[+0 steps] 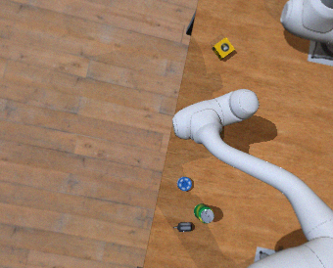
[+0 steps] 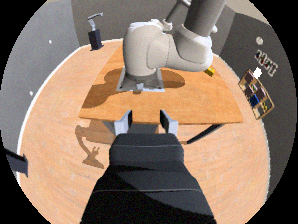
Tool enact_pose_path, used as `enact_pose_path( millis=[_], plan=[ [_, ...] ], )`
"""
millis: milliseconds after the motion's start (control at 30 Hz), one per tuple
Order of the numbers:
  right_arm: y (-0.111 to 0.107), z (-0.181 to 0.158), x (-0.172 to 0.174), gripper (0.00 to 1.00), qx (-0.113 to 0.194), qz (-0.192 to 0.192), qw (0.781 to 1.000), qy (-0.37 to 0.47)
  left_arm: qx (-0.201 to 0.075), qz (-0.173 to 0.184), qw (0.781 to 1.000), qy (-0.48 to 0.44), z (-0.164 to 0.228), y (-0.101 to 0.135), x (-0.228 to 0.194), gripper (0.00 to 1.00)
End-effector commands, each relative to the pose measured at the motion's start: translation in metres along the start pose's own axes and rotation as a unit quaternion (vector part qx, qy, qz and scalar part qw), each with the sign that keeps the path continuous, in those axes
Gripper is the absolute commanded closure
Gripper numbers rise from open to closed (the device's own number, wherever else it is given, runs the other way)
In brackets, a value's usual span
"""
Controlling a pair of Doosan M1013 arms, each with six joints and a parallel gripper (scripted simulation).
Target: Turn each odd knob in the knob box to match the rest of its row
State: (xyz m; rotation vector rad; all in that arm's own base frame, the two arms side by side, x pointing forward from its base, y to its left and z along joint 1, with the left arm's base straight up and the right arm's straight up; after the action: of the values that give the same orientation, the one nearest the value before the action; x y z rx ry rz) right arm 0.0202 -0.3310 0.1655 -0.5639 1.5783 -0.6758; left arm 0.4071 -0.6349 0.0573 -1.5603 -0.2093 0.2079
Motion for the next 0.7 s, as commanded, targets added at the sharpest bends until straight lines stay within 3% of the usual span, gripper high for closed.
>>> enact_pose_path(
  millis=[0,667],
  plan=[
    [-0.0004,0.0001,-0.0001,0.00,0.000,0.000,1.000,0.000,-0.001,0.000,1.000,0.031,-0.0004,-0.0010,0.0002,0.70],
    [-0.0004,0.0001,-0.0001,0.00,0.000,0.000,1.000,0.000,-0.001,0.000,0.977,0.211,-0.0004,-0.0010,0.0002,0.70]
  ],
)
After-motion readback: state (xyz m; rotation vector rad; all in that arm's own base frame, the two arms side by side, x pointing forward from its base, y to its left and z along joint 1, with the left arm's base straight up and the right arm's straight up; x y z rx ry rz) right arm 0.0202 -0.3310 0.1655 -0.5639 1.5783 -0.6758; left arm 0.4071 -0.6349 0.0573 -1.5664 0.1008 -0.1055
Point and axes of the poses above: on each arm, the point where the finger pads meet when closed, its own y axis out along the fingers, its own z axis across the jaws, x = y × z, the point moved 1 cm from there along -y, back along the fingers, and after that the axes turned 8 degrees about y, right-handed, at the moved point
